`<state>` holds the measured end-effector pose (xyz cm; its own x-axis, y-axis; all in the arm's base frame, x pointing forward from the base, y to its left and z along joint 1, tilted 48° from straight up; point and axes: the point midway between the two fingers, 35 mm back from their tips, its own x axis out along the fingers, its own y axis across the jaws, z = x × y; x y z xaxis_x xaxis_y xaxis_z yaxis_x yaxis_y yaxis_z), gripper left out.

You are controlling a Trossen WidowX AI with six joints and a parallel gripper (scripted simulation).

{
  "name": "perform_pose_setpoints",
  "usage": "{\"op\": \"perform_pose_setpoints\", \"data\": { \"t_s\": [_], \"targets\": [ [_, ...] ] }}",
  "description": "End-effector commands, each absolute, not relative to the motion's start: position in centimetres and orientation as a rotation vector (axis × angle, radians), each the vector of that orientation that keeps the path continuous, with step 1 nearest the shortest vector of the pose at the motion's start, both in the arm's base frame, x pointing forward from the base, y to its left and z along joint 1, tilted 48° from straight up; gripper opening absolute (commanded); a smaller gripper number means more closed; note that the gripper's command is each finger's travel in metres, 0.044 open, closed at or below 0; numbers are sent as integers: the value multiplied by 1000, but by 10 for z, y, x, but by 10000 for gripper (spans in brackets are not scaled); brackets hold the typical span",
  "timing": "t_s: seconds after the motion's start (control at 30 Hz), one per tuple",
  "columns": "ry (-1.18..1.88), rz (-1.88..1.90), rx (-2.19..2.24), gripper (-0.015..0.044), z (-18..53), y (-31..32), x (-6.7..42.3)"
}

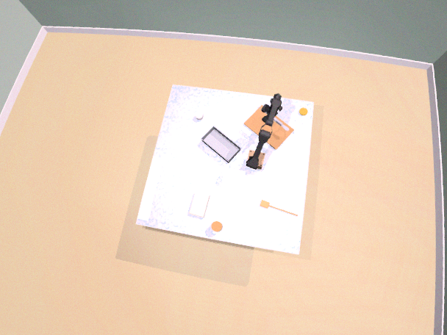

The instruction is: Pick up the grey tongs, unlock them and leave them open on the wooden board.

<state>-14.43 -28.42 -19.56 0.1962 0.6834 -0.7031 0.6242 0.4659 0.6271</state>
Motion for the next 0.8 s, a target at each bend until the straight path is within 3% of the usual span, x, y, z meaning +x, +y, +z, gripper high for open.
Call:
{"op": "perform_pose_setpoints", "data": {
  "t_s": [0.0, 0.77],
  "targets": [
    [1471, 52, 1208, -150, -196, -284, -143],
    [577, -460, 1030, -150, -174, -287, -165]
  ]
}}
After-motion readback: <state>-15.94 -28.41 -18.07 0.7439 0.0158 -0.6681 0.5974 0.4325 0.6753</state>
